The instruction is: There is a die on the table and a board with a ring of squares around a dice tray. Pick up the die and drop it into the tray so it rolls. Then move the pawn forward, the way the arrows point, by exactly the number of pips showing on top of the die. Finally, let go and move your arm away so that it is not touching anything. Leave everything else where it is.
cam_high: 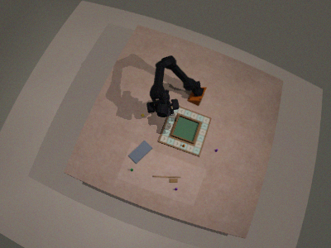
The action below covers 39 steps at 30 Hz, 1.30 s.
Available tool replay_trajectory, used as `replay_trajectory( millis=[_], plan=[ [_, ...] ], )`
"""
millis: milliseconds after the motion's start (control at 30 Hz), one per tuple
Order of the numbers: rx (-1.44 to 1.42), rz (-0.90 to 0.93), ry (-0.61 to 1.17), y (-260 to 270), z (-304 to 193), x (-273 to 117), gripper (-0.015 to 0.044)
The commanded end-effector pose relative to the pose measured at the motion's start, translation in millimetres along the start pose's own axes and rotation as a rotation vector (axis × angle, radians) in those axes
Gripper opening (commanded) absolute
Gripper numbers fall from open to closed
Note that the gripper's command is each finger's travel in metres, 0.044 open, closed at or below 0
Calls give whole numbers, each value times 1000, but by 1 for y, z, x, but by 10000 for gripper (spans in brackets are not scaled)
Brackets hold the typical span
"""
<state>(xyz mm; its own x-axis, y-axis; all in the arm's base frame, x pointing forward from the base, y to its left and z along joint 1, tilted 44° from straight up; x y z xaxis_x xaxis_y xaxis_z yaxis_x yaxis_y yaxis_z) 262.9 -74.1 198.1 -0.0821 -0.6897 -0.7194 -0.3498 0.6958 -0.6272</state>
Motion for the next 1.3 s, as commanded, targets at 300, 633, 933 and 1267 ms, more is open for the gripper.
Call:
replay_trajectory(
  millis=[300,633,933,1267],
  plan=[
    [-251,-2,-20,35,29,3,0],
    [-533,-1,-26,78,55,12,0],
    [-833,5,-19,129,75,26,0],
    [-1045,9,-9,166,82,37,0]
  ],
)
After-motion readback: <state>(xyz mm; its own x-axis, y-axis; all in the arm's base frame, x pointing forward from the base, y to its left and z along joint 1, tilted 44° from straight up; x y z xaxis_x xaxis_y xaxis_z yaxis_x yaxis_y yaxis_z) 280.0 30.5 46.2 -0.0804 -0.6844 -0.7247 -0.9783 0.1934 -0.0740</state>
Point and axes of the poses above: the point midway between the two fingers, 35 mm back from their tips, its own x axis out along the fingers, its own y axis across the jaws, z = x × y, the point moved 1 cm from there along -x, back along the fingers, and after that the axes turned 8 degrees about x, right-handed, at the moved point
